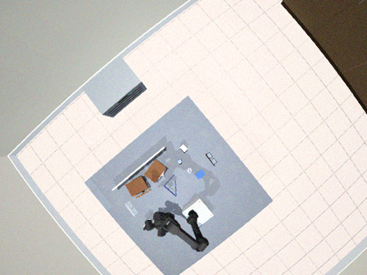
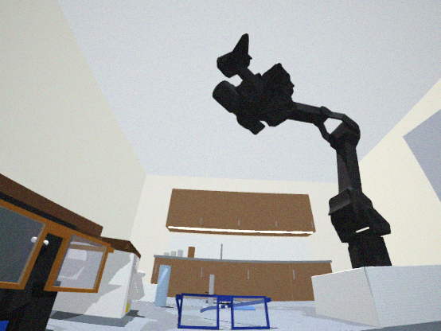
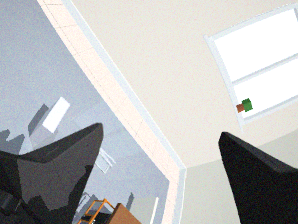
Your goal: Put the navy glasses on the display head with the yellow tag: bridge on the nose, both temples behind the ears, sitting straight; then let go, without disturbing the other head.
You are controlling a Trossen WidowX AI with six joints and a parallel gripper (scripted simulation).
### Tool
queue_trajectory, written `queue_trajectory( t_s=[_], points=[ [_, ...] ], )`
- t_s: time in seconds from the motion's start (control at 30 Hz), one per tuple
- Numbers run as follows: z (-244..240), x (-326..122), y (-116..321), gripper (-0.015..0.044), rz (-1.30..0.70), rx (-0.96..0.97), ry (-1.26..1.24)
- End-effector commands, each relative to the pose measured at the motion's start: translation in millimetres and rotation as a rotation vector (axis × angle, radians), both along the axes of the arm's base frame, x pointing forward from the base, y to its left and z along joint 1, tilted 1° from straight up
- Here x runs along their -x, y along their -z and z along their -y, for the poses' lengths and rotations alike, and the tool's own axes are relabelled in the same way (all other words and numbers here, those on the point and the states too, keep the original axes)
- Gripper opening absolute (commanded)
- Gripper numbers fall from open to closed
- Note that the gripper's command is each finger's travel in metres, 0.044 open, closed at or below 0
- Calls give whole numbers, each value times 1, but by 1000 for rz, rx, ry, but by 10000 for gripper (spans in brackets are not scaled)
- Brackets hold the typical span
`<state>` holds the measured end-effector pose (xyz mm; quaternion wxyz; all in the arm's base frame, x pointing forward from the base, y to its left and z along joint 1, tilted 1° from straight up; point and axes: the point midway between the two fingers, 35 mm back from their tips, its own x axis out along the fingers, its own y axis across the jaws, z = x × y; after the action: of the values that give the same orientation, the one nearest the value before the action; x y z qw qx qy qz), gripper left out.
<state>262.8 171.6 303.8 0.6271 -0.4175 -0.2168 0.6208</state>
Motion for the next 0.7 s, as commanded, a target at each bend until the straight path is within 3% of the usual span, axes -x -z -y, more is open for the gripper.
queue_trajectory(
  t_s=[0.0, 0.23, 0.27, 0.53, 0.67],
  points=[
    [0, 0, 0, 426, 0, 0, 0],
    [0, 0, 0, 440, 0, 0, 0],
    [0, -2, 2, 414, -18, 6, 11],
    [38, -63, 105, 204, -756, 218, 547],
    [58, -75, 143, 200, -991, 279, 780]
  ],
)
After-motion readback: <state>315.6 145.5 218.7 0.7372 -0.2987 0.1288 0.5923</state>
